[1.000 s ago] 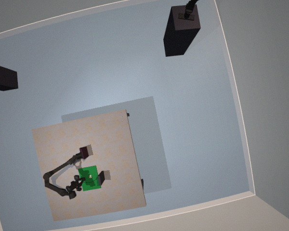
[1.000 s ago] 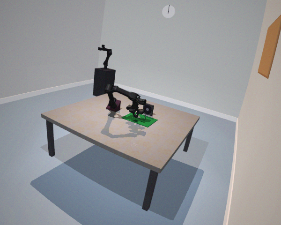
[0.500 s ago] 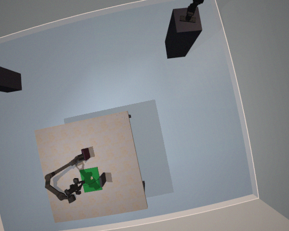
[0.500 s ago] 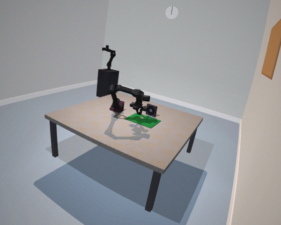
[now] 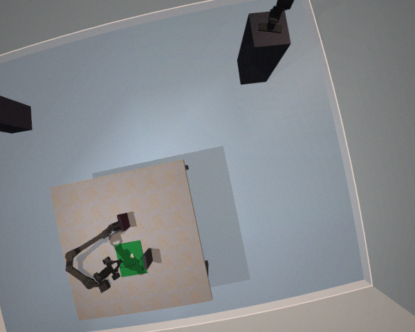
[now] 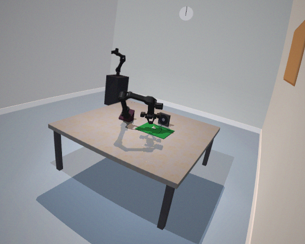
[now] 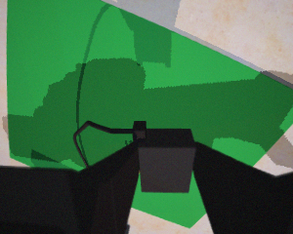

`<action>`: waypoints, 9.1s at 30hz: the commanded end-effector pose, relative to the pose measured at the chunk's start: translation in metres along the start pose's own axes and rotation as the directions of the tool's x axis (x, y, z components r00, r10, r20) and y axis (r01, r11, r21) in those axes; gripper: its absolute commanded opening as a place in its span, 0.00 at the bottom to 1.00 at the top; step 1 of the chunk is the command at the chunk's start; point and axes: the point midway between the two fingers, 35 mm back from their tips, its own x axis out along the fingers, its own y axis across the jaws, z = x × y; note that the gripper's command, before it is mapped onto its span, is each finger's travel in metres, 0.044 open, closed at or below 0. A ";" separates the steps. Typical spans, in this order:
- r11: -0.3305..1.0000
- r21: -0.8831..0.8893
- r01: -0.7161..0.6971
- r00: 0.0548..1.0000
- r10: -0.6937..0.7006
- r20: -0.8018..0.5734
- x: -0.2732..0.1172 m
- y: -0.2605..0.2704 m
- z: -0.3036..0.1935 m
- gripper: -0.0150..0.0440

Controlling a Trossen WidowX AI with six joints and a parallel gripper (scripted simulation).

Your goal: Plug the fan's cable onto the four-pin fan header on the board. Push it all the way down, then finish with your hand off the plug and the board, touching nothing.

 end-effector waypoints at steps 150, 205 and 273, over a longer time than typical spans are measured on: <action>-0.375 -0.924 -0.068 0.501 0.788 -0.357 0.040 -0.013 -0.003 0.25; -0.333 -0.934 0.134 0.328 0.904 -0.275 0.027 -0.024 0.006 0.25; -0.332 -0.933 0.135 0.332 0.903 -0.273 0.071 -0.029 0.014 0.25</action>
